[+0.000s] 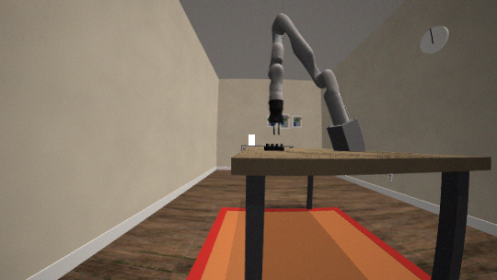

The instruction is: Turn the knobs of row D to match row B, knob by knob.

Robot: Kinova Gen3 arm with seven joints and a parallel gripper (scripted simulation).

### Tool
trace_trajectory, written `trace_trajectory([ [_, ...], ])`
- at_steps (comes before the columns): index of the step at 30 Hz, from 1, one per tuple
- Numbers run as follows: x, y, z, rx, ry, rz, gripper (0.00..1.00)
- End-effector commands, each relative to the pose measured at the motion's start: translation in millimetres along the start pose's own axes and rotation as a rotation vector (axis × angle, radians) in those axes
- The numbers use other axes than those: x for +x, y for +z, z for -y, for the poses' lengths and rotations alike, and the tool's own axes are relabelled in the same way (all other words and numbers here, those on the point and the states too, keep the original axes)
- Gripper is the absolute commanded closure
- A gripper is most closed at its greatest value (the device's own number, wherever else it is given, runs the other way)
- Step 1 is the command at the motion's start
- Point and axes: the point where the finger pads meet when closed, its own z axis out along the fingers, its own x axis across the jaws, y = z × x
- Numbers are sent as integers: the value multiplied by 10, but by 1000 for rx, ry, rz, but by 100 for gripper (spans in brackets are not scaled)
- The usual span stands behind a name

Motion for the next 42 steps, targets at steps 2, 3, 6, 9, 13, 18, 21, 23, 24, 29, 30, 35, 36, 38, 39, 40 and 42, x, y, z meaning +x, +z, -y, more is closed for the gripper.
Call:
trace_trajectory([
  [2, -8, -13, 0, -1, 13, 7, 54],
  [3, -8, -13, 0, -1, 13, 7, 54],
  [6, -8, -13, 0, -1, 13, 7, 54],
  [9, -8, -13, 0, -1, 13, 7, 54],
  [13, -8, -13, 0, -1, 13, 7, 54],
  [18, -8, -13, 0, -1, 13, 7, 54],
  [21, -8, -10, 0, -1, 13, 7, 54],
  [23, -8, -6, 0, -1, 13, 7, 54],
  [24, -8, -3, 0, -1, 13, 7, 54],
  [29, -8, 11, 0, -1, 13, 7, 54],
  [30, -8, 17, 0, -1, 13, 7, 54],
  [35, -6, 62, 0, -1, 13, 8, 54],
  [36, -4, 74, 0, -1, 13, 7, 54],
  [38, -1, 99, 1, -1, 13, 7, 54],
  [39, 0, 112, 1, -1, 13, 7, 54],
  [40, 2, 126, 2, 0, 13, 7, 54],
  [42, 4, 153, 2, 0, 13, 7, 54],
])
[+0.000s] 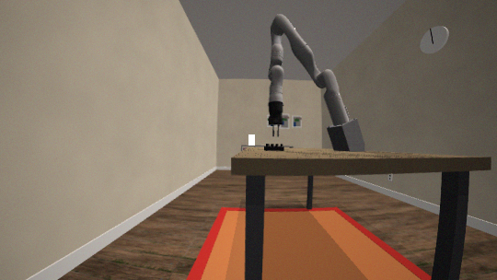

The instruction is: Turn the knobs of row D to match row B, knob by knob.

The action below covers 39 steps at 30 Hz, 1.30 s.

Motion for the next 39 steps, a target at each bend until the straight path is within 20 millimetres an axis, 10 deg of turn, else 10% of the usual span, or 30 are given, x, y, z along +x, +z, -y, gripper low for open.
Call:
trace_trajectory([
  [1, 43, 67, 10, 2, 13, -7, 54],
  [39, 65, 349, -17, -6, 12, -8, 54],
])
